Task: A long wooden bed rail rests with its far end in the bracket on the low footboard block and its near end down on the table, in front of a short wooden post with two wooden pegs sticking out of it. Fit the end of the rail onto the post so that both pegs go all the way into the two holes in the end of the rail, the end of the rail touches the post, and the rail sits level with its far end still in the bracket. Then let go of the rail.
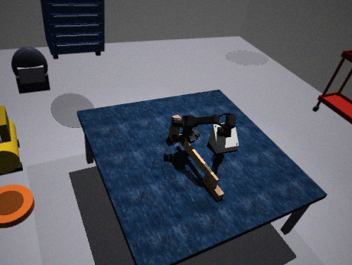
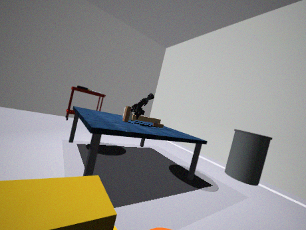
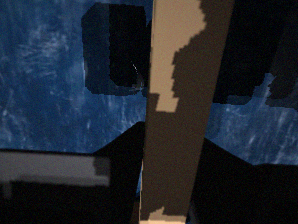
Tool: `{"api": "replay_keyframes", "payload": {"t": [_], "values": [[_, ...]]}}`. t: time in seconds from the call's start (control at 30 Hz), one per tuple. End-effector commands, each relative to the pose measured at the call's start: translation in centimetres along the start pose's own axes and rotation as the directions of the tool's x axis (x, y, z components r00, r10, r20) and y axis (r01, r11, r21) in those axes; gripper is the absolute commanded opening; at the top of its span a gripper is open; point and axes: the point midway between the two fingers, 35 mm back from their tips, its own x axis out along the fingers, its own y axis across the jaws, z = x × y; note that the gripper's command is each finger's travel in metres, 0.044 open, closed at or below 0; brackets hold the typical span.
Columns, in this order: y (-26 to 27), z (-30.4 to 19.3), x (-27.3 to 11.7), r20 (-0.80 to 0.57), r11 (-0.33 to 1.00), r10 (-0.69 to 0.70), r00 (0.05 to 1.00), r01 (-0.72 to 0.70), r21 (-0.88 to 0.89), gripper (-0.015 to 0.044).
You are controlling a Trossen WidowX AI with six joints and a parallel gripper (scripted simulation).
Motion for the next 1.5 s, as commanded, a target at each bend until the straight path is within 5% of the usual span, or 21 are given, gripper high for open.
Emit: {"api": "replay_keyframes", "payload": {"t": [0.0, 1.47], "values": [[-0.11, 0.0, -0.44, 0.005, 1.0, -0.007, 1.0, 0.007, -0.001, 0.0], [-0.01, -0.01, -1.09, 0.004, 1.0, -0.007, 1.0, 0.007, -0.001, 0.0]]}}
